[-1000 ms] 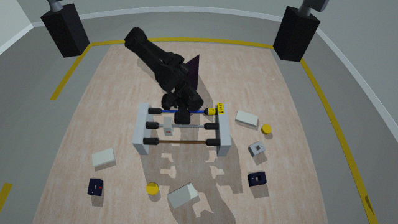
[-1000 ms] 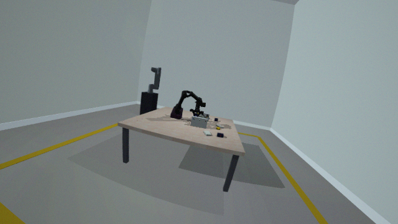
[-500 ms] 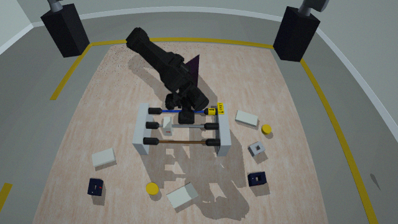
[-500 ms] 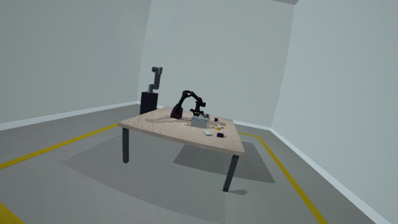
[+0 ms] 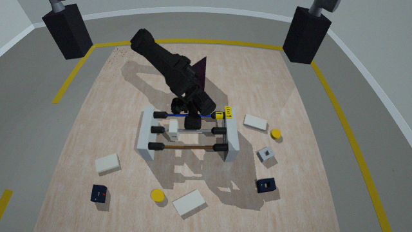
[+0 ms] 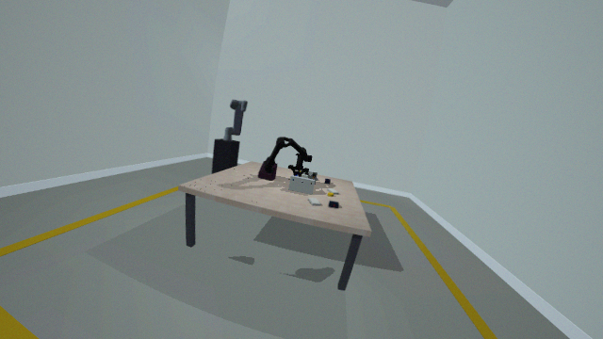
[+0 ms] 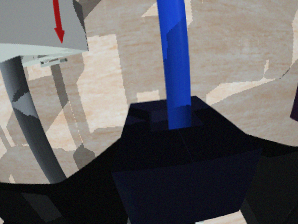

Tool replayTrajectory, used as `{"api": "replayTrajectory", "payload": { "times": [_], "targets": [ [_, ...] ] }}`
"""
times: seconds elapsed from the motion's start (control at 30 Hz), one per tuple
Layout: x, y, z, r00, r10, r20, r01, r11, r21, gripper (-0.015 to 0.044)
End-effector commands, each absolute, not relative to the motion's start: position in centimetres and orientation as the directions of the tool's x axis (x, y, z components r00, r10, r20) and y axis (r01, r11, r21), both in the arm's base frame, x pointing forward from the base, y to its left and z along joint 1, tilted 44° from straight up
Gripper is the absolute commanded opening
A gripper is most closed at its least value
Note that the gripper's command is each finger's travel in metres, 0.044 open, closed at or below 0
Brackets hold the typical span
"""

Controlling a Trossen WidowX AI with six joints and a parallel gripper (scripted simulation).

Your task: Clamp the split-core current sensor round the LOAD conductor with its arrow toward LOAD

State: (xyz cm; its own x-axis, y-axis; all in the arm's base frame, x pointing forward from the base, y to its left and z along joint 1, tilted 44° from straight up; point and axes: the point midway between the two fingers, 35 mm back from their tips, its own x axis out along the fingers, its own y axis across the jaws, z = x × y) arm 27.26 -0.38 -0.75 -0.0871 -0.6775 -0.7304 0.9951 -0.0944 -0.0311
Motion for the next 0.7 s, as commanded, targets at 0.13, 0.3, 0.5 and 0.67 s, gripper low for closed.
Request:
{"api": "replayTrajectory", "payload": {
  "times": [0.13,0.3,0.5,0.67],
  "targets": [
    [27.26,-0.37,-0.73,-0.087,-0.678,-0.73,0.995,-0.096,-0.03,0.0184],
    [27.26,-0.37,-0.73,-0.087,-0.678,-0.73,0.995,-0.096,-0.03,0.0256],
    [27.26,-0.37,-0.73,-0.087,-0.678,-0.73,0.995,-0.096,-0.03,0.0256],
    [27.26,-0.37,-0.73,-0.087,-0.678,-0.73,0.995,-0.096,-0.03,0.0256]
  ]
}}
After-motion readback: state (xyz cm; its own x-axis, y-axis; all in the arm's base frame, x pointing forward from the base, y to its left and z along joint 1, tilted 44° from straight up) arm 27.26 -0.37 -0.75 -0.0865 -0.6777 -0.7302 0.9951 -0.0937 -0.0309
